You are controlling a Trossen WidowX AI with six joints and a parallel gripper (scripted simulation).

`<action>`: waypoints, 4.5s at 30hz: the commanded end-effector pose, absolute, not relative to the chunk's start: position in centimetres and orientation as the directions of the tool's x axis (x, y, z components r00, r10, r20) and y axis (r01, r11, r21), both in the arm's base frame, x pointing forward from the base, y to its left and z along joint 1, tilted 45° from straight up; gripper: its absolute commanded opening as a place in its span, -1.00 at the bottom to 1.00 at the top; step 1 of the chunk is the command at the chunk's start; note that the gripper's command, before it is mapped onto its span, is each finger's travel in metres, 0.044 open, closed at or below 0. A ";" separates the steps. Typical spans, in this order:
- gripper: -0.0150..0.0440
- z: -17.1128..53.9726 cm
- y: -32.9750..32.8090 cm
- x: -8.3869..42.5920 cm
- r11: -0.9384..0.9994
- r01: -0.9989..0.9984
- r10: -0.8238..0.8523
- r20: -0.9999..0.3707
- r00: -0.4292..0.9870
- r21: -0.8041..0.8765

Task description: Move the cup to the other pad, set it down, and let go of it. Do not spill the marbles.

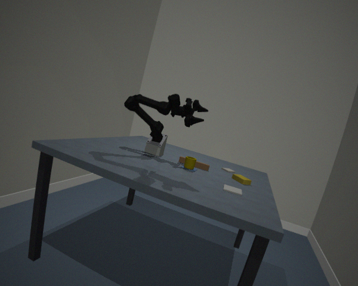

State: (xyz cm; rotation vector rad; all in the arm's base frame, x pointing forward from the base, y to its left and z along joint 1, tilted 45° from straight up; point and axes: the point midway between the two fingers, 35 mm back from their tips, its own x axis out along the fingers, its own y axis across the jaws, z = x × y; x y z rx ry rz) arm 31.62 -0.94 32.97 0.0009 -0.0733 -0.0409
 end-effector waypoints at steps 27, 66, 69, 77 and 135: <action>0.07 8.5 -7.6 27.4 0.421 -0.829 -0.704 -0.709 -0.041 -0.369; 0.07 5.6 -10.6 27.6 0.420 -0.829 -0.703 -0.710 -0.040 -0.370; 0.07 5.3 -11.0 27.6 0.420 -0.829 -0.704 -0.709 -0.041 -0.370; 0.07 4.4 -11.9 27.4 0.420 -0.829 -0.706 -0.707 -0.041 -0.371; -0.49 8.6 -7.1 27.7 0.421 -0.829 -0.703 -0.710 -0.041 -0.369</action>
